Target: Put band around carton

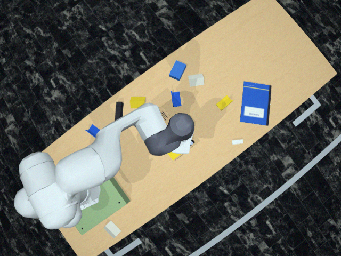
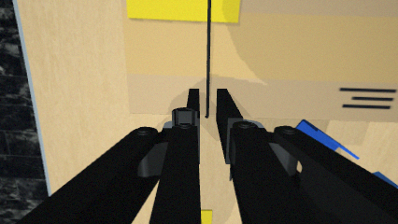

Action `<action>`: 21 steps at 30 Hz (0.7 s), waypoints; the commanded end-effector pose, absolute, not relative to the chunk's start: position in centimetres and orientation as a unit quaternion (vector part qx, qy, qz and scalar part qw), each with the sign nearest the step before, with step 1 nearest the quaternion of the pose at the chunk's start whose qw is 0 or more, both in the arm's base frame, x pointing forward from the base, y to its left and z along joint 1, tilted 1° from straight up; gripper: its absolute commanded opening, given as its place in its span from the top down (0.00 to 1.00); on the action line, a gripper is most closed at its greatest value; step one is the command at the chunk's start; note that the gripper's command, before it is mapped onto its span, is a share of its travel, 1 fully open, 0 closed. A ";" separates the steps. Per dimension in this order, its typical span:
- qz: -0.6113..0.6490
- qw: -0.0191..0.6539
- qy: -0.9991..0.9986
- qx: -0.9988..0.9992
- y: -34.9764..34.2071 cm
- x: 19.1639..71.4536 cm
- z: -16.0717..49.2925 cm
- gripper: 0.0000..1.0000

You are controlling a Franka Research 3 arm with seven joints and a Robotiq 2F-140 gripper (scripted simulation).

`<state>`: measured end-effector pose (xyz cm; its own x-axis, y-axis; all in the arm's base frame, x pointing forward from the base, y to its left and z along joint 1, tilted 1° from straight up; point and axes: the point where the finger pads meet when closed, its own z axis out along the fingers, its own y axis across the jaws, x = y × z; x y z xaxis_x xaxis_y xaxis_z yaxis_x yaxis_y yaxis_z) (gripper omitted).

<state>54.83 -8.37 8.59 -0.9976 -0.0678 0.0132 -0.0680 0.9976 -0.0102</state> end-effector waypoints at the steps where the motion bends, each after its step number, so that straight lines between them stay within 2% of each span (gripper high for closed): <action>1: 0.004 0.006 -0.999 0.035 -8.3 54.8 8.5 0.82; 21: 0.004 0.006 -0.999 0.035 -8.3 54.8 8.2 0.82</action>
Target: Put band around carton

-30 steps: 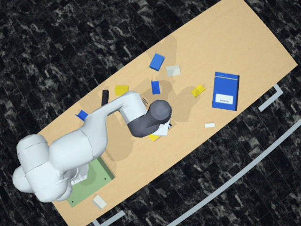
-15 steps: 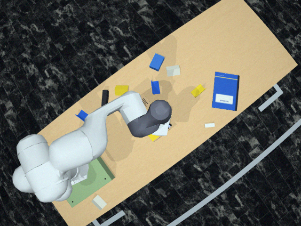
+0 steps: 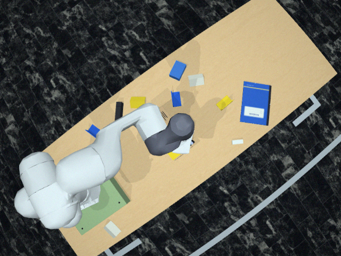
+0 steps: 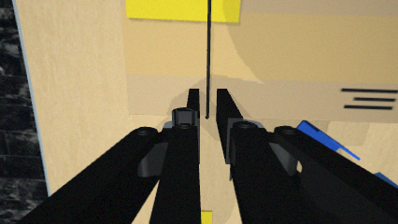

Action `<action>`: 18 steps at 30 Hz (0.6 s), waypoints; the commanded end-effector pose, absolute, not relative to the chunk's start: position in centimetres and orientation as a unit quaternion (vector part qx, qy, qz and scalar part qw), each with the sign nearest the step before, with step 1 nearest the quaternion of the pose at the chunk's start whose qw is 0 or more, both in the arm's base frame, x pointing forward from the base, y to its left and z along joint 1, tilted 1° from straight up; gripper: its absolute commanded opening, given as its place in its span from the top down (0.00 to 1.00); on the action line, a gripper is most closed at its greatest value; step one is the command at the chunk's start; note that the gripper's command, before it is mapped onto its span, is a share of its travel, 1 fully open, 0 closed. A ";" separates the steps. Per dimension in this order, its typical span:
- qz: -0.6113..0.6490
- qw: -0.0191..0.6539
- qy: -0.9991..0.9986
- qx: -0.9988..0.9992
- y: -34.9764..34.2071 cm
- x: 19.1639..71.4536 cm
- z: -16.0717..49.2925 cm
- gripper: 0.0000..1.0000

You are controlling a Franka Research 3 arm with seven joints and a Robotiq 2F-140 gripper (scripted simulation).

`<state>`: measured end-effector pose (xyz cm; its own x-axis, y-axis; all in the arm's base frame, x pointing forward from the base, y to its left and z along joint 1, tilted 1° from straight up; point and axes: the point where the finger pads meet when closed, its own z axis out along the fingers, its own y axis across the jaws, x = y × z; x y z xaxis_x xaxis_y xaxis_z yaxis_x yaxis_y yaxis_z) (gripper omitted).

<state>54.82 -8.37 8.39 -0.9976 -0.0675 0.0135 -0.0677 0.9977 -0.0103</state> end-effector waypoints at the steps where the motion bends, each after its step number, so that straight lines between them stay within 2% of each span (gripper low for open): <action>1: 0.004 0.006 -0.999 0.035 -8.3 54.8 8.2 0.82; 18: 0.004 0.006 -0.999 0.035 -8.4 54.8 8.0 0.82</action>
